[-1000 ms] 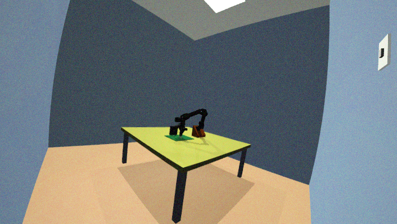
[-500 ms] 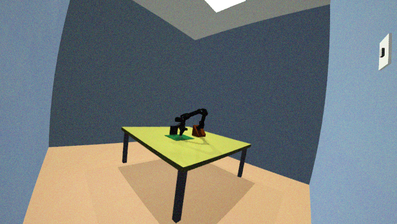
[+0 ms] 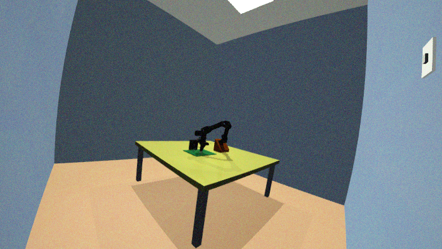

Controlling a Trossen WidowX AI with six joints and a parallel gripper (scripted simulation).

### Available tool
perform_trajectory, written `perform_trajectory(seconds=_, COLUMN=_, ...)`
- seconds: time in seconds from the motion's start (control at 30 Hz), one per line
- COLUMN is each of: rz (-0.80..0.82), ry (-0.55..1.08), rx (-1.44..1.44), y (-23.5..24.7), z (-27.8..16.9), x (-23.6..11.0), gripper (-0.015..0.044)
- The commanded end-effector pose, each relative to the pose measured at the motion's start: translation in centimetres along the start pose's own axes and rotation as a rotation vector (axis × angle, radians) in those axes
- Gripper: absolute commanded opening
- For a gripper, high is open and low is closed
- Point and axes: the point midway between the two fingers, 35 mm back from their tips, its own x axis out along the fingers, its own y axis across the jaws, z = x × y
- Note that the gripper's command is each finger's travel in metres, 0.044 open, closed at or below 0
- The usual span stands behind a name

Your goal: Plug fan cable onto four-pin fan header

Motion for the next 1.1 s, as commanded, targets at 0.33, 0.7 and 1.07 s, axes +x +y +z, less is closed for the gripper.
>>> perform_trajectory(seconds=0.33, rz=0.006, ry=-0.001, rx=0.004, y=0.1, z=0.0, x=0.6, gripper=0.0000)
perform_trajectory(seconds=0.7, rz=0.006, ry=-0.001, rx=0.004, y=0.1, z=0.0, x=1.4, gripper=0.0000)
perform_trajectory(seconds=1.07, rz=0.005, ry=-0.002, rx=0.001, y=0.0, z=0.0, x=1.5, gripper=0.0131)
